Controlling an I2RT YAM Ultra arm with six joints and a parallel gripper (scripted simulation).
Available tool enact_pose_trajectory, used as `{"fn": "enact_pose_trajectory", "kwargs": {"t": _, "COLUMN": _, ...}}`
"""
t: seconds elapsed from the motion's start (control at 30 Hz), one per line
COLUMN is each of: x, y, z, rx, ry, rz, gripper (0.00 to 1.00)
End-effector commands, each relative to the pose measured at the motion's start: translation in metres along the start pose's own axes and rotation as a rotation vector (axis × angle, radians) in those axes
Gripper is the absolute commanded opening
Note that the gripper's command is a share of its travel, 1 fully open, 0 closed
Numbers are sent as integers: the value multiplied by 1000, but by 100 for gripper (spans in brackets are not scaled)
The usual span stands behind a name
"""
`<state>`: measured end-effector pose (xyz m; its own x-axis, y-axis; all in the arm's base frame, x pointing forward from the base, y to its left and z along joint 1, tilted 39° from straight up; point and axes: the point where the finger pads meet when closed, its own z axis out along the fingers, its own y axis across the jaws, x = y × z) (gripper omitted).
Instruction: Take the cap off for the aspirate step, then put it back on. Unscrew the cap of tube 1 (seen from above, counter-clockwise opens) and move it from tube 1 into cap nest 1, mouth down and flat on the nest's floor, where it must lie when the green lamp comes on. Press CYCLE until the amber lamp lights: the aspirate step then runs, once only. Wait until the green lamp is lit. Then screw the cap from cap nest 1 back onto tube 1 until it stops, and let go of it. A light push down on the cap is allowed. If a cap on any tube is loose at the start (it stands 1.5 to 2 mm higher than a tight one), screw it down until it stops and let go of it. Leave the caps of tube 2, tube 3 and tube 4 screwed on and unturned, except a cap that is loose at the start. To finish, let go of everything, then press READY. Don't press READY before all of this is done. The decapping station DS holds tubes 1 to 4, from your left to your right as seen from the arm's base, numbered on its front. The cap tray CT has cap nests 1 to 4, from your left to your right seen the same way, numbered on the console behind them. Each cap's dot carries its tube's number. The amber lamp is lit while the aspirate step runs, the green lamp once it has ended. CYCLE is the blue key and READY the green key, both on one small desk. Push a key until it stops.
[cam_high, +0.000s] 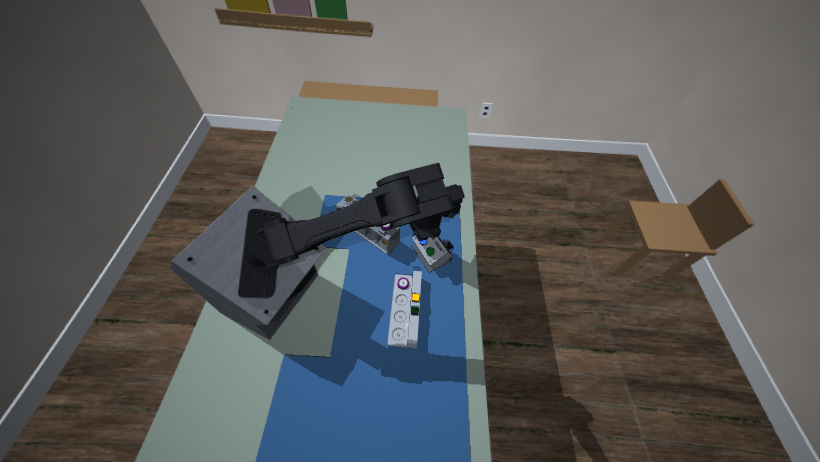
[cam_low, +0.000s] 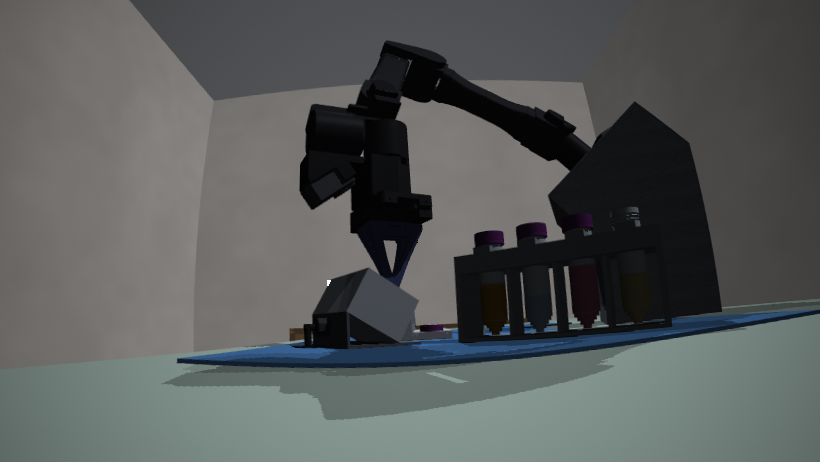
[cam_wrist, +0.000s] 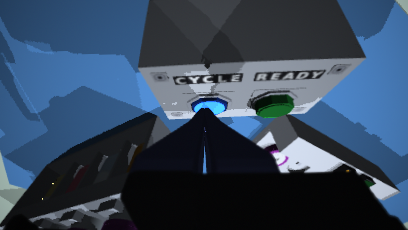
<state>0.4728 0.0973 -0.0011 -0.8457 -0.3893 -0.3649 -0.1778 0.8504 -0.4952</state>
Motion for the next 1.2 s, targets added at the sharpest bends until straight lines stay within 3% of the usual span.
{"fn": "enact_pose_trajectory", "kwargs": {"t": 0.0, "x": -9, "y": 0, "z": -3, "rx": -1, "ry": -31, "rz": 12, "gripper": 0}}
{"fn": "enact_pose_trajectory", "kwargs": {"t": 0.57, "x": -9, "y": 0, "z": -3, "rx": -1, "ry": -31, "rz": 12, "gripper": 0}}
{"fn": "enact_pose_trajectory", "kwargs": {"t": 0.83, "x": -8, "y": 0, "z": -27, "rx": -2, "ry": -31, "rz": 12, "gripper": 0}}
{"fn": "enact_pose_trajectory", "kwargs": {"t": 1.17, "x": -8, "y": 0, "z": -40, "rx": -2, "ry": -31, "rz": 12, "gripper": 0}}
